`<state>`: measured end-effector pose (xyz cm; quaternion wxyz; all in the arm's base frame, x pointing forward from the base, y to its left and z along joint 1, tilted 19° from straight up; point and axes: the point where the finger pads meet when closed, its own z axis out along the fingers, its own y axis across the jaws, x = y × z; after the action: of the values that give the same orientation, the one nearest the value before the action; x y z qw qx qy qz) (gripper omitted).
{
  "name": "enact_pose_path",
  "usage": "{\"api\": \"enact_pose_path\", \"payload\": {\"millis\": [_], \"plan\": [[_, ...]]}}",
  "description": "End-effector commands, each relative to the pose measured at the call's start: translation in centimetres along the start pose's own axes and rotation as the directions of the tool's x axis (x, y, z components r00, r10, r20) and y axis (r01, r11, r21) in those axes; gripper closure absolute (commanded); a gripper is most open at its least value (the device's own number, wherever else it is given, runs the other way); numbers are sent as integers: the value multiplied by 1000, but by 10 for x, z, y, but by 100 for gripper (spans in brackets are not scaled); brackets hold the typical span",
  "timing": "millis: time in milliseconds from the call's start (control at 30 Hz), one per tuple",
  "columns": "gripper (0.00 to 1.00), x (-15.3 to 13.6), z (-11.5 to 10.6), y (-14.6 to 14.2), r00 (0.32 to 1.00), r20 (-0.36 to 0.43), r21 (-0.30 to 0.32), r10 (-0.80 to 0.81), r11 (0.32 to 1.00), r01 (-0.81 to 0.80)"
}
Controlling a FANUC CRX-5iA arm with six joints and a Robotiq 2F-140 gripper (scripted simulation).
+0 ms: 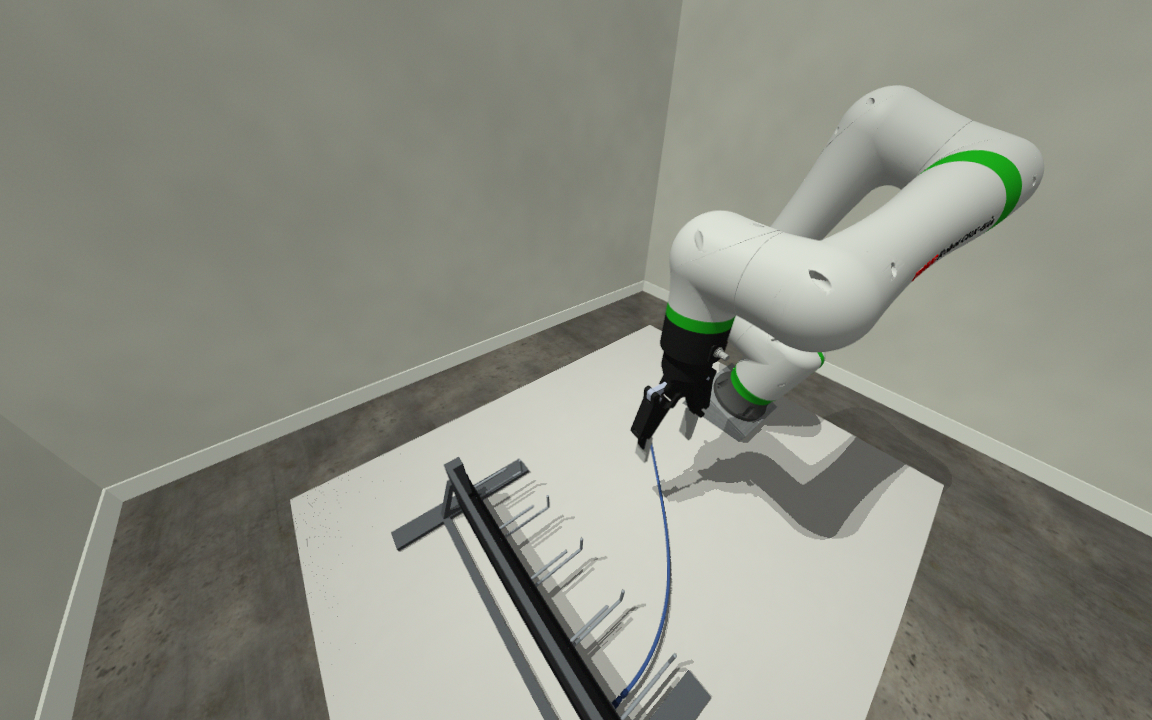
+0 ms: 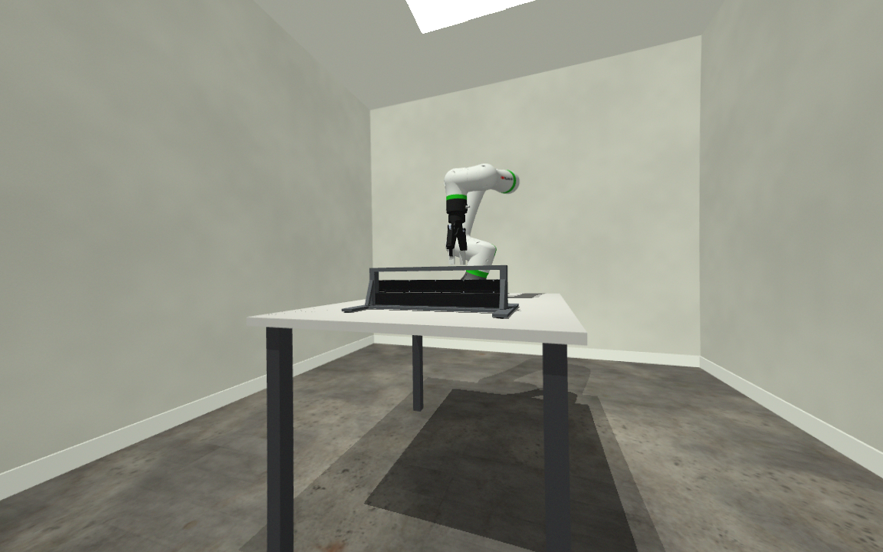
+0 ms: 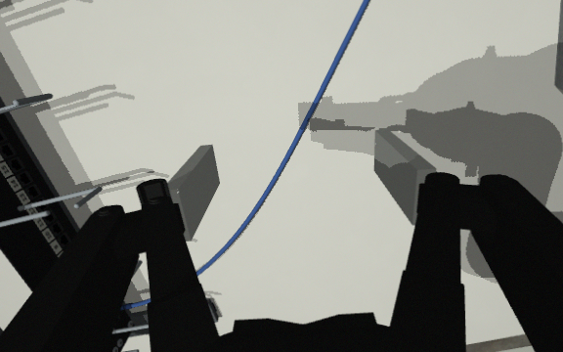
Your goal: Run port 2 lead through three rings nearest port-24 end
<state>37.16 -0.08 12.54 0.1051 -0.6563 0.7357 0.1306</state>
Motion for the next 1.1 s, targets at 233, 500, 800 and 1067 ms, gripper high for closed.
{"api": "enact_pose_path", "payload": {"millis": [233, 500, 800, 1067], "plan": [[100, 0, 0, 0, 1000, 0, 0, 1, 1000, -1], [100, 0, 0, 0, 1000, 0, 0, 1, 1000, -1], [100, 0, 0, 0, 1000, 0, 0, 1, 1000, -1], [100, 3, 0, 11, 978, 0, 0, 210, 978, -210]]}}
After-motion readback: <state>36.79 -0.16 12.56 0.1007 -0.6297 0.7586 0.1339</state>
